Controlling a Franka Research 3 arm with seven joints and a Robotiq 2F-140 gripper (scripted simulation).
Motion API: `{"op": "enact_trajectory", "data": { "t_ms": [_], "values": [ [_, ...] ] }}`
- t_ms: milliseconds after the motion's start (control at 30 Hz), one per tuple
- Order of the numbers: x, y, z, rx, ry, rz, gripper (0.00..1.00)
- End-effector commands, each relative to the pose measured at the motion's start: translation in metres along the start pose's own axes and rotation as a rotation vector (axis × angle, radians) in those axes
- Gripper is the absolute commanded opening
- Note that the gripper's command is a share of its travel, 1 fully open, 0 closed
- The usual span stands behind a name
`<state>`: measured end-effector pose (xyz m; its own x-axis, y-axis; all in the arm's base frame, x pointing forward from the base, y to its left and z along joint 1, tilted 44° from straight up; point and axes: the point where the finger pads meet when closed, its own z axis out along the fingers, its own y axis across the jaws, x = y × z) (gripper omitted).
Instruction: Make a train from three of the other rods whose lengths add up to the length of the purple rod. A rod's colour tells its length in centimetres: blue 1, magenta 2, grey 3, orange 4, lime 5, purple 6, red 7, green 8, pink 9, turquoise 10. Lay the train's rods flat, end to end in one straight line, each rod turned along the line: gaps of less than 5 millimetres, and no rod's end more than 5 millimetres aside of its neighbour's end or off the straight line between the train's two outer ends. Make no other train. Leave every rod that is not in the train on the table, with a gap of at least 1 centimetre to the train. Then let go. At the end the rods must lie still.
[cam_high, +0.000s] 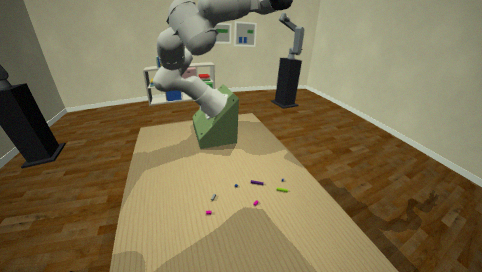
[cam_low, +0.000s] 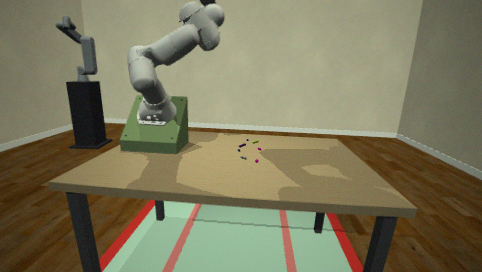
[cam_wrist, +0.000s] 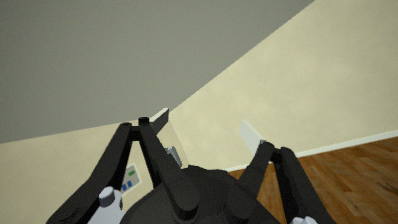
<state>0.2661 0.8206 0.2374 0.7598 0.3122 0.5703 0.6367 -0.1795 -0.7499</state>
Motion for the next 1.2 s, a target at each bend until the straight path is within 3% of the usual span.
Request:
{"op": "enact_trajectory", "data": {
  "t_ms": [0,200,233,333,1167],
  "values": [
    [-0.001,0.002,0.0,-0.006,-0.007,-0.018,1.0],
    [-0.001,0.002,0.0,-0.006,-0.007,-0.018,1.0],
    [-0.02,0.041,-0.001,-0.063,-0.063,-0.108,1.0],
    [-0.027,0.057,-0.003,-0.086,-0.088,-0.145,1.0],
    [-0.027,0.057,-0.003,-0.086,-0.088,-0.145,1.0]
  ]
}}
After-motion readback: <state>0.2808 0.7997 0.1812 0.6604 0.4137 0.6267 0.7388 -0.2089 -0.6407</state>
